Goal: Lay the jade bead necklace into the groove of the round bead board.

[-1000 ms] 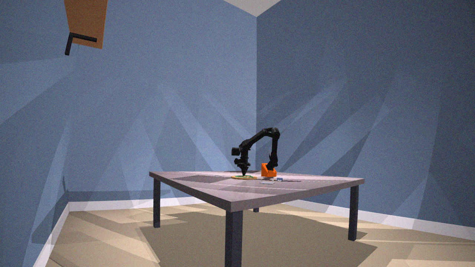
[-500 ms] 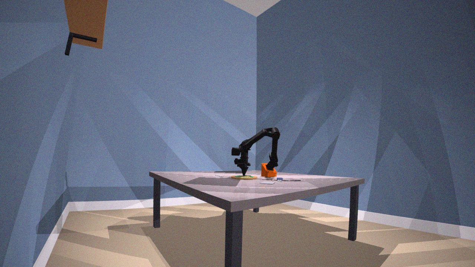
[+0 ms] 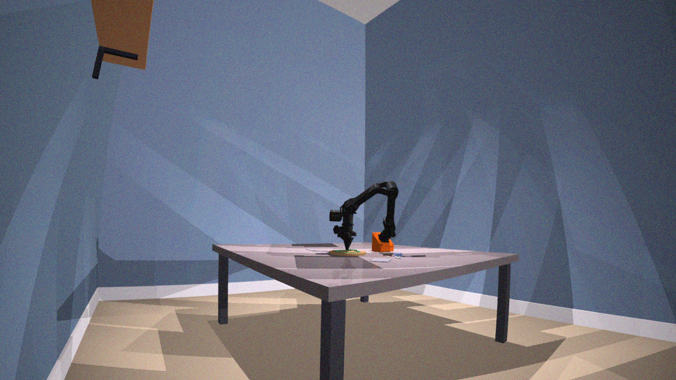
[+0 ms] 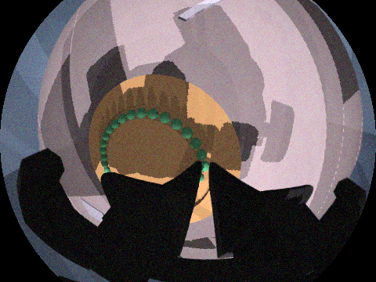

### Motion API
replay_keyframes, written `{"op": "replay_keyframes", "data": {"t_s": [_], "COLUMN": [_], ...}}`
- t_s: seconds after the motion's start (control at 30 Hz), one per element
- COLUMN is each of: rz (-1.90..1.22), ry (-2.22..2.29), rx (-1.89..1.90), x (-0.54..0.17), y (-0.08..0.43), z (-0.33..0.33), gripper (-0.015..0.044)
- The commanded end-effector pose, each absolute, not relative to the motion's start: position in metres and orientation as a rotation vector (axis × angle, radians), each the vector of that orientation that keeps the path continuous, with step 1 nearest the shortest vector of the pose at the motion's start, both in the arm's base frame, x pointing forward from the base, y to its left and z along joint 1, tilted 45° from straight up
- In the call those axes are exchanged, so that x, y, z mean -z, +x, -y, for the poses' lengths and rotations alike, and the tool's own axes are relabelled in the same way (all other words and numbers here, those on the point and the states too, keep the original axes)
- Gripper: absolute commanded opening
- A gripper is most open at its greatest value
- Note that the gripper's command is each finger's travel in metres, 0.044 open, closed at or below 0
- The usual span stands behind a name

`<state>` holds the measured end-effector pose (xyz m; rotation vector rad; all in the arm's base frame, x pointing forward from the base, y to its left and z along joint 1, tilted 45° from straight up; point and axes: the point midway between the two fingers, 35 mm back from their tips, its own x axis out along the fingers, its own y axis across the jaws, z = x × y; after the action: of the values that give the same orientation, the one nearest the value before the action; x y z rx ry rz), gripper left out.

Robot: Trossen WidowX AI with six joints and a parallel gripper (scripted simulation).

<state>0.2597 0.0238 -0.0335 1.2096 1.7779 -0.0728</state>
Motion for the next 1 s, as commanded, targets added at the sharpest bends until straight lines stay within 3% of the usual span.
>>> {"op": "replay_keyframes", "data": {"t_s": [0.0, 0.63, 0.97], "rz": [-1.775, -1.781, -1.775], "ry": [1.213, 1.222, 1.214], "rx": [0.068, 0.072, 0.067], "x": [0.0325, 0.0356, 0.0336], "y": [0.2605, 0.2579, 0.2597], "z": [-0.0239, -0.0245, -0.0227], "gripper": [0.0000, 0.0000, 0.0262]}}
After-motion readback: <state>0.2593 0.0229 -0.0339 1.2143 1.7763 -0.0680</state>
